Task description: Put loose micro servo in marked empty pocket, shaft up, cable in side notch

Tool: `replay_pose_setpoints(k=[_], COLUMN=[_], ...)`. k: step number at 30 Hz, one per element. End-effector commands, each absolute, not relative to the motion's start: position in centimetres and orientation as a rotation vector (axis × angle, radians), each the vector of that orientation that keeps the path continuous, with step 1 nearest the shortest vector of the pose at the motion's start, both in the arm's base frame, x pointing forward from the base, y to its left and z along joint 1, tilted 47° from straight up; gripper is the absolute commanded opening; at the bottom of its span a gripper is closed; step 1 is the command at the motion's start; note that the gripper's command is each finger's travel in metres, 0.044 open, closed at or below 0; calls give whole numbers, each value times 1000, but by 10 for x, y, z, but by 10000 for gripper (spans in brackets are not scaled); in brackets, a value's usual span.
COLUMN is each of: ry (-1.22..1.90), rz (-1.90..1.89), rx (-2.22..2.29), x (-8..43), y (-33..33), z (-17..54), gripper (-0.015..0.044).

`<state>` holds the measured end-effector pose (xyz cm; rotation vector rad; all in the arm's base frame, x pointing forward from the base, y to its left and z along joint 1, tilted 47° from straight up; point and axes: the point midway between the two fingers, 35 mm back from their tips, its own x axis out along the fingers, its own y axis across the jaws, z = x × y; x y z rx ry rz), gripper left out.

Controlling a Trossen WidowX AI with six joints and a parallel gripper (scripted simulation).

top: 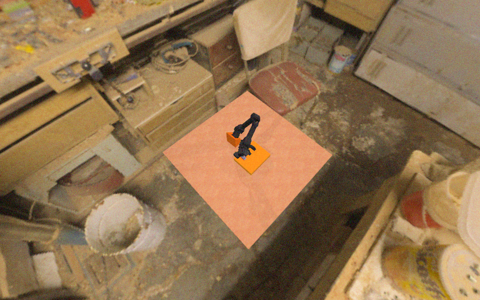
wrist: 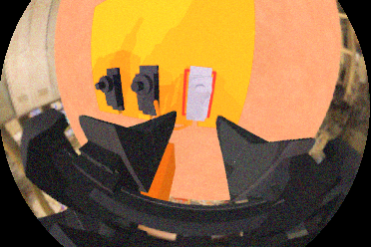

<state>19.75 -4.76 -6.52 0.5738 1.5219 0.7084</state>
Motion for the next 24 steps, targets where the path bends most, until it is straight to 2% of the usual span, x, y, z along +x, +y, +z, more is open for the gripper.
replay_pose_setpoints(k=[1, 7, 13, 19, 24], ry=[1520, 1520, 1520, 1519, 1511], rz=[706, 708, 712, 712, 711], rx=[571, 564, 561, 559, 541], x=[212, 264, 310, 311, 309], y=[-54, -73, -83, -85, -113], z=[-63, -45, -22, -19, 11], gripper=[292, 440, 440, 440, 440])
